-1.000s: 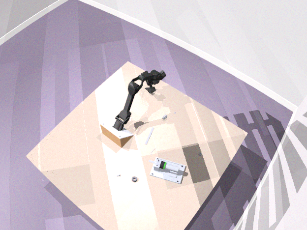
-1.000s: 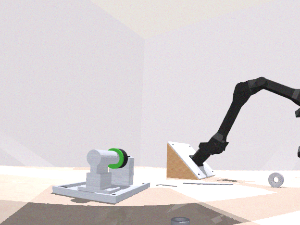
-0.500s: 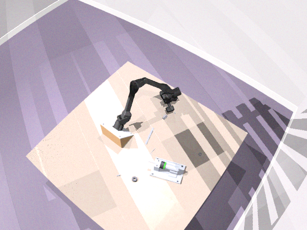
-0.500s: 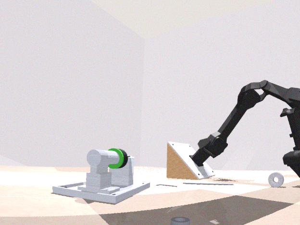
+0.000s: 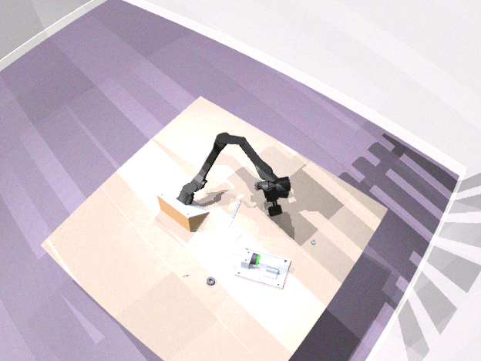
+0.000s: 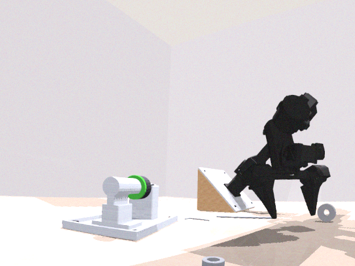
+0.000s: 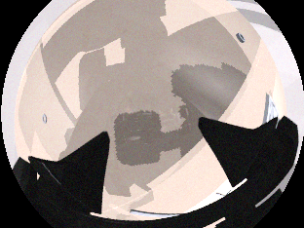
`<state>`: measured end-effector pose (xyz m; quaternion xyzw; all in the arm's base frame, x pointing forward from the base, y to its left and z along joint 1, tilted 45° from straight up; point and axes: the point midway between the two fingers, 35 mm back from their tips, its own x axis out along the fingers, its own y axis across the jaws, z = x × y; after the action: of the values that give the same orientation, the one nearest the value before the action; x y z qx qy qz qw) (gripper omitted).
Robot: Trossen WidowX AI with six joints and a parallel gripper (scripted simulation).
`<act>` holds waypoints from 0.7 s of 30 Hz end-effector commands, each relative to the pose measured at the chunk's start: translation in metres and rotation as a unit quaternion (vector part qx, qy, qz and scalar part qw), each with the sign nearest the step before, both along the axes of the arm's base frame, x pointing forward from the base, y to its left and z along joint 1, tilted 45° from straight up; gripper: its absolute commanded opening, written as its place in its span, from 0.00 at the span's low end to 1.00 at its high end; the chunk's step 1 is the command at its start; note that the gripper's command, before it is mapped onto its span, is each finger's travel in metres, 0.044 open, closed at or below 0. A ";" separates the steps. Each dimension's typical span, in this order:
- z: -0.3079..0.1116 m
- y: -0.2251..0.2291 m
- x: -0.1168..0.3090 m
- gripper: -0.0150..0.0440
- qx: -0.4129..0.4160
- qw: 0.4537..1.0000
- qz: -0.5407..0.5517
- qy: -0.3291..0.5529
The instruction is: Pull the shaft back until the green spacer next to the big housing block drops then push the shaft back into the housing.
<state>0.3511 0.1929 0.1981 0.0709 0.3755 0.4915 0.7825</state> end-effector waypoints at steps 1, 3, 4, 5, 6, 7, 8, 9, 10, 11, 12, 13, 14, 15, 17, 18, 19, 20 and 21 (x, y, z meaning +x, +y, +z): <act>-0.036 -0.051 0.028 1.00 0.007 0.999 -0.047 0.006; -0.053 -0.082 0.039 1.00 0.014 0.997 -0.077 0.006; -0.061 -0.099 0.043 1.00 0.018 0.996 -0.092 0.006; -0.069 -0.115 0.046 1.00 0.022 0.994 -0.107 0.007; -0.078 -0.131 0.049 1.00 0.027 0.992 -0.122 0.007; -0.086 -0.147 0.050 1.00 0.031 0.990 -0.137 0.007; -0.094 -0.164 0.050 1.00 0.036 0.988 -0.152 0.007; -0.103 -0.180 0.050 1.00 0.041 0.985 -0.167 0.007; -0.111 -0.196 0.049 1.00 0.045 0.982 -0.182 0.006; -0.114 -0.203 0.047 1.00 0.046 0.982 -0.186 -0.004; -0.118 -0.209 0.045 1.00 0.047 0.981 -0.190 -0.010; -0.123 -0.217 0.043 1.00 0.048 0.979 -0.197 -0.014; -0.130 -0.228 0.039 1.00 0.051 0.977 -0.205 -0.019; -0.138 -0.239 0.034 1.00 0.054 0.975 -0.216 -0.024; -0.153 -0.257 0.024 1.00 0.062 0.970 -0.234 -0.026; -0.160 -0.263 0.020 1.00 0.067 0.968 -0.241 -0.024; -0.168 -0.270 0.015 1.00 0.075 0.965 -0.249 -0.018; -0.178 -0.277 0.008 1.00 0.085 0.962 -0.259 -0.012; -0.190 -0.284 -0.001 1.00 0.101 0.957 -0.272 -0.004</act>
<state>0.3711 -0.0768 0.0391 0.2043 0.2895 0.3098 0.8823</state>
